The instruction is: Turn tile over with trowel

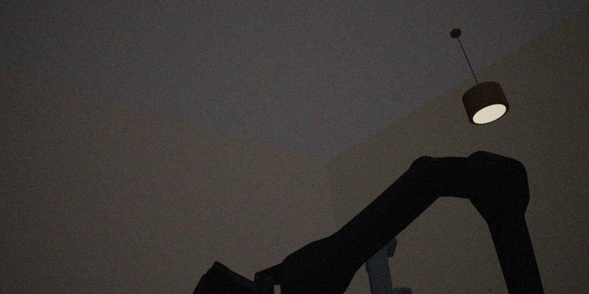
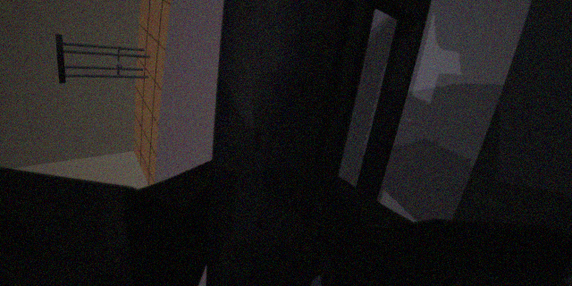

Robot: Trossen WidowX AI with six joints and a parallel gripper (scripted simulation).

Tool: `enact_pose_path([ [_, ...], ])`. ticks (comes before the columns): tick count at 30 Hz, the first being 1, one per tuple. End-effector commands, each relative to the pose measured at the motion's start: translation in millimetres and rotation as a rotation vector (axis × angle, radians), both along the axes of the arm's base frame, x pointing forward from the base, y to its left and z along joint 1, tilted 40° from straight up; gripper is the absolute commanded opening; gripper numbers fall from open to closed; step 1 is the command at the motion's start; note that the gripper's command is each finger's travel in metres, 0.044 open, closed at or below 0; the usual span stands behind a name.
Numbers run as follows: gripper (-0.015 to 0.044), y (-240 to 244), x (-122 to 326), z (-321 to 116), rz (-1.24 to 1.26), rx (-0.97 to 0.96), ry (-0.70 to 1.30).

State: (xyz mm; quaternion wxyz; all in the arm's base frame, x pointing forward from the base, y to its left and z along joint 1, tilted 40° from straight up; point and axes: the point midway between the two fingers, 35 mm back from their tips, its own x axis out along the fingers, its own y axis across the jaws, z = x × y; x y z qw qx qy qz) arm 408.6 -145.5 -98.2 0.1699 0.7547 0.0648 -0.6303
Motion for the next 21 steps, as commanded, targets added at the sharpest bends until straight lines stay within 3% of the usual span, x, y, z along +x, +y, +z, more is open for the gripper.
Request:
enact_pose_path([
  [1,0.0,-5,2,2,-0.017,-0.015,-0.006],
  [21,0.0,16,-1,-23,-0.017,-0.013,-0.006],
])
